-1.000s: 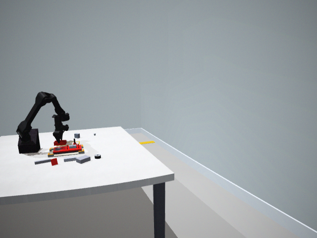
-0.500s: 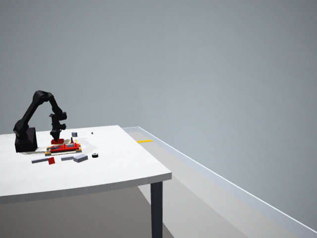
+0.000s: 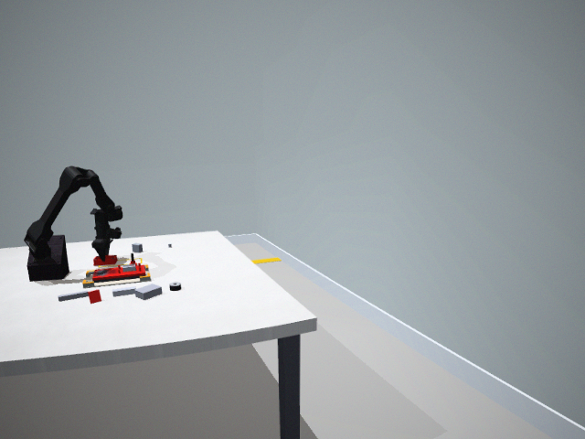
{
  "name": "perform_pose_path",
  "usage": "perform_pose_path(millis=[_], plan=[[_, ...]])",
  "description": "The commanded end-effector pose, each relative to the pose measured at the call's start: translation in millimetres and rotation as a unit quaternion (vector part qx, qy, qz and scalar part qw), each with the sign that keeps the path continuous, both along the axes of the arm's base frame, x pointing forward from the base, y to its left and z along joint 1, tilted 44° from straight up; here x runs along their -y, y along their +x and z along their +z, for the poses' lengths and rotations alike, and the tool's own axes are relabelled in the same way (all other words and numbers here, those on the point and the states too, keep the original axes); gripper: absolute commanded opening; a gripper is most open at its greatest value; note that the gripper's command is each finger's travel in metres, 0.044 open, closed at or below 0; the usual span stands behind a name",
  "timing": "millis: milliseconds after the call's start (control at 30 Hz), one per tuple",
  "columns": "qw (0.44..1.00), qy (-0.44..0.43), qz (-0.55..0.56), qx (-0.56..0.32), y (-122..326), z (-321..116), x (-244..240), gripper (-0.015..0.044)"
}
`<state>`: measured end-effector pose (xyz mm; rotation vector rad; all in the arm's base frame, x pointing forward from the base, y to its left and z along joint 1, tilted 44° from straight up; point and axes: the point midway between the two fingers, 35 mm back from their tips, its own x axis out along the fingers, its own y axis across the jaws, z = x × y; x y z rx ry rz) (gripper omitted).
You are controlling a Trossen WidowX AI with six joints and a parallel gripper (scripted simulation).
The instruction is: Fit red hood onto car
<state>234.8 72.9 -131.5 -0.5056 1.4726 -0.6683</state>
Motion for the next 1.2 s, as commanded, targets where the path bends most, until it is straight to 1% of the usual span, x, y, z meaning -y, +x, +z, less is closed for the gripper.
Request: perform_pose_path(millis=[0, 800, 1100, 1167], plan=[[1.0, 0.005, -0.002, 0.003, 2, 5, -7, 0.0], [1.0, 0.006, -0.002, 0.003, 3, 49, -49, 0.0], [1.0, 0.006, -0.002, 0.003, 3, 56, -56, 0.0], [1.0, 0.001, 0.006, -0.005, 2, 53, -51, 0.0]])
